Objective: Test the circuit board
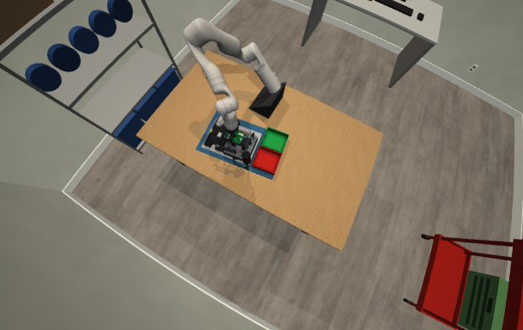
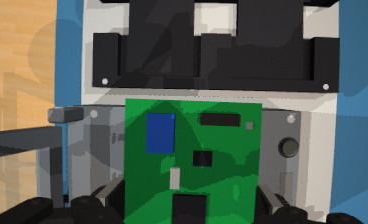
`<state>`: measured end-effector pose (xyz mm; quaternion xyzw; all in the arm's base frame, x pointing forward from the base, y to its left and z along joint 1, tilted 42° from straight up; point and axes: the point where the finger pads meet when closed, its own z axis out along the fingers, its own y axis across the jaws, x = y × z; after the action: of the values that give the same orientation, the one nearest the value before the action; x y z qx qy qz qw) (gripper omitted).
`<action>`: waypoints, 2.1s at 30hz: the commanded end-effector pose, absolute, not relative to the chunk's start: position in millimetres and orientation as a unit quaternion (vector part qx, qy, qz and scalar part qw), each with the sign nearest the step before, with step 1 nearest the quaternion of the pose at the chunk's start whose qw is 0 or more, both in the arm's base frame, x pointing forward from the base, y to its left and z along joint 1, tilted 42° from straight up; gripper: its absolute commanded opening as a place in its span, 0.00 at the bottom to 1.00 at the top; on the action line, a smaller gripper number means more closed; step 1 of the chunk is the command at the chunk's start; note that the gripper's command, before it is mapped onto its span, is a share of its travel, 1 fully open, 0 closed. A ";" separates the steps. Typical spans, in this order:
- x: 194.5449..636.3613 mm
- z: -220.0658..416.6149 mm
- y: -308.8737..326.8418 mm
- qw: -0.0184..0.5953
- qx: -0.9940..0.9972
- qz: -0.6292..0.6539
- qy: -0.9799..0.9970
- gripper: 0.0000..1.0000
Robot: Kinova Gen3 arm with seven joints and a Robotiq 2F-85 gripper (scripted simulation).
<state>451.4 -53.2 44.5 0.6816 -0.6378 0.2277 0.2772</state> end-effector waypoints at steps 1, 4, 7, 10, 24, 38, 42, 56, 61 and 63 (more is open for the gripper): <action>448.0 36.9 -42.6 0.279 0.686 0.228 -0.633 0.77; 444.2 30.3 -33.8 0.279 0.686 0.228 -0.633 0.77; 441.5 25.5 -27.5 0.279 0.686 0.228 -0.633 0.77; 439.8 22.7 -23.7 0.279 0.686 0.228 -0.633 0.77; 439.1 21.3 -21.9 0.279 0.686 0.228 -0.633 0.77; 439.0 21.2 -22.0 0.279 0.686 0.228 -0.633 0.77; 439.0 20.3 -22.8 0.279 0.686 0.228 -0.633 0.77; 438.4 9.3 -32.7 0.279 0.686 0.228 -0.633 0.77; 438.0 2.3 -39.1 0.279 0.686 0.228 -0.633 0.77; 437.8 -0.5 -41.6 0.279 0.686 0.228 -0.633 0.77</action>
<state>439.6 -38.5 2.9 0.6860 -0.6327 0.2292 0.2765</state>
